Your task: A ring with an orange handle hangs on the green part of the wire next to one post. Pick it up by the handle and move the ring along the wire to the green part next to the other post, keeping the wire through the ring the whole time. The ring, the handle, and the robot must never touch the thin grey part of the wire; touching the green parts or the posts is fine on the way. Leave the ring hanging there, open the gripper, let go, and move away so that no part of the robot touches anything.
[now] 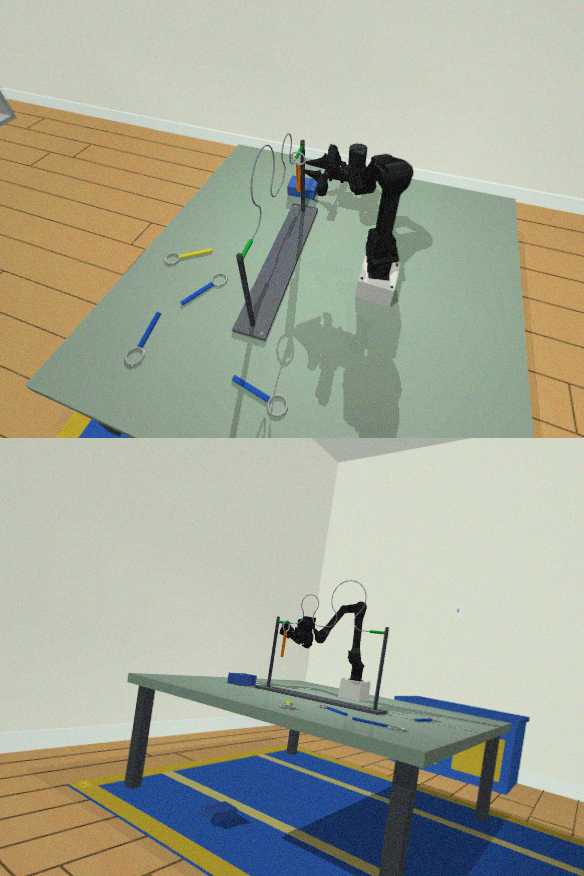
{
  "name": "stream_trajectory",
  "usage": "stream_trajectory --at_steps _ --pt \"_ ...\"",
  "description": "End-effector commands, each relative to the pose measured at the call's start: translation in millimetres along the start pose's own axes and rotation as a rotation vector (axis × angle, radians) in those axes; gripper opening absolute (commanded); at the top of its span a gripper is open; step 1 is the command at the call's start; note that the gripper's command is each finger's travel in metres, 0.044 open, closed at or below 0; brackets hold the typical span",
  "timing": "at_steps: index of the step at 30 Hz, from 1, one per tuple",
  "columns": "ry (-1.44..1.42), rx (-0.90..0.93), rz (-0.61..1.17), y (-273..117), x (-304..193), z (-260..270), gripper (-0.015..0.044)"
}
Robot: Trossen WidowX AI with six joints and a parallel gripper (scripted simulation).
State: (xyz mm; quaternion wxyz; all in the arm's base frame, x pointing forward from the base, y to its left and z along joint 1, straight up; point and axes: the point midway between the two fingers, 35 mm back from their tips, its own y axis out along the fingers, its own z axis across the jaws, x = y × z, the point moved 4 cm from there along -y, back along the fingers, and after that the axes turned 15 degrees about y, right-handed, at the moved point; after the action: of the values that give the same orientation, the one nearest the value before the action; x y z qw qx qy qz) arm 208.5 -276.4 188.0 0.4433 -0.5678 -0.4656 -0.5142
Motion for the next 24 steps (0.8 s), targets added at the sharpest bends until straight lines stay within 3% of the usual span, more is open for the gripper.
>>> stream_trajectory --at_steps 1,15,24 --pt "0.080 0.008 0.028 -12.1 -36.0 -2.9 0.0160" --pt "0.292 0.013 0.061 -63.2 -126.5 9.3 0.0160" --pt "0.312 0.014 0.063 -60.6 -126.7 10.9 0.0160"
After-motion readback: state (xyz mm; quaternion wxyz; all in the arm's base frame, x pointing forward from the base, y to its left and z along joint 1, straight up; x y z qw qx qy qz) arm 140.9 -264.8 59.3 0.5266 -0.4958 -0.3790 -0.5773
